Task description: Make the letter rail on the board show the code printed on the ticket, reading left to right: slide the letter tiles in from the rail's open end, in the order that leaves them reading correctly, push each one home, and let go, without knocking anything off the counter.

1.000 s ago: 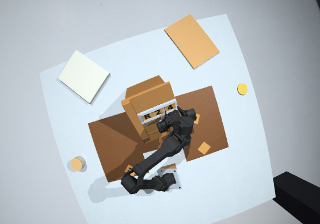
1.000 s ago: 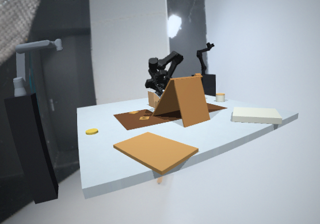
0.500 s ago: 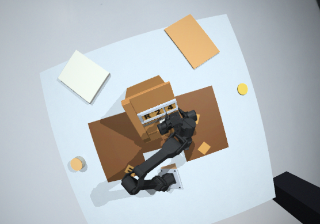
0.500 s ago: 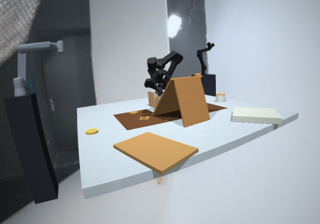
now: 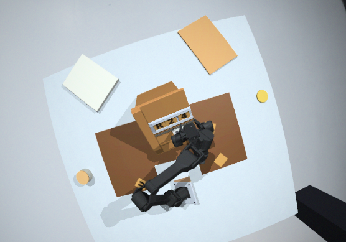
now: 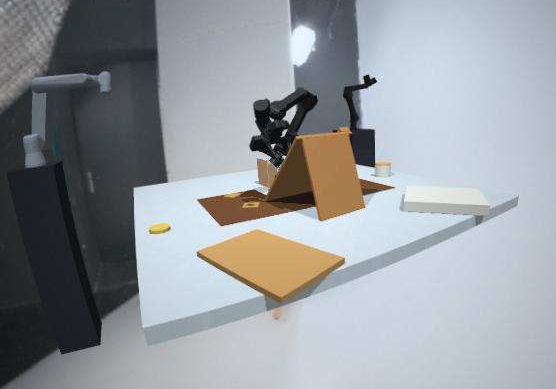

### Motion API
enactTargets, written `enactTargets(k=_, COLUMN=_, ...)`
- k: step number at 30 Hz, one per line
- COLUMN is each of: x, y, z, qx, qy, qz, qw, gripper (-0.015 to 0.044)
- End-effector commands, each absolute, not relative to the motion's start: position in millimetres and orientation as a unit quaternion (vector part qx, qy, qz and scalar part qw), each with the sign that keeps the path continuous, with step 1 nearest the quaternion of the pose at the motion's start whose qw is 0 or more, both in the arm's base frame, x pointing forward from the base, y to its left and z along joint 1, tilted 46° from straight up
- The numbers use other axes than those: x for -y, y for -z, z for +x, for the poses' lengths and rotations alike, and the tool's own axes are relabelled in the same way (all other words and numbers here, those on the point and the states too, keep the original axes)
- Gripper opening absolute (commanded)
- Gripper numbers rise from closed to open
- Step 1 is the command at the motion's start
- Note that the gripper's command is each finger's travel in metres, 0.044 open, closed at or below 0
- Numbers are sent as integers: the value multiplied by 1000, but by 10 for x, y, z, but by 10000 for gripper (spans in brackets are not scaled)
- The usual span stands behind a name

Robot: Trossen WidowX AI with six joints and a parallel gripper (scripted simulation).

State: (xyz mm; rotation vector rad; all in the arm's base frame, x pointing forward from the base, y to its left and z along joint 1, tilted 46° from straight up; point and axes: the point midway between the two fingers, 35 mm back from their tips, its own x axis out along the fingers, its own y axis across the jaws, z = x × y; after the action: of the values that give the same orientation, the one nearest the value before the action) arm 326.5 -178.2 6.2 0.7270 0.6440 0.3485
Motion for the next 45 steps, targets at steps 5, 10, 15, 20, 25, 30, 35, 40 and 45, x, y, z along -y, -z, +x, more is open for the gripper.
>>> enactTargets(k=5, x=1809, y=-89, z=3236, qx=-305, qy=-167, qz=345, qw=872, gripper=295)
enactTargets(k=10, x=1817, y=-96, z=3220, qx=-305, qy=-167, qz=345, qw=872, gripper=295)
enactTargets(k=15, x=1825, y=-103, z=3208, qx=-305, qy=-167, qz=345, qw=872, gripper=295)
enactTargets(k=20, x=1833, y=-110, z=3200, qx=-305, qy=-167, qz=345, qw=872, gripper=295)
enactTargets(k=25, x=1840, y=-117, z=3195, qx=-305, qy=-167, qz=345, qw=872, gripper=295)
enactTargets(k=30, x=1846, y=-123, z=3193, qx=-306, qy=-167, qz=345, qw=872, gripper=295)
enactTargets(k=35, x=1851, y=-129, z=3194, qx=-306, qy=-167, qz=345, qw=872, gripper=295)
enactTargets(k=40, x=1855, y=-135, z=3195, qx=-306, qy=-167, qz=345, qw=872, gripper=295)
enactTargets(k=45, x=1860, y=-141, z=3198, qx=-306, qy=-167, qz=345, qw=872, gripper=295)
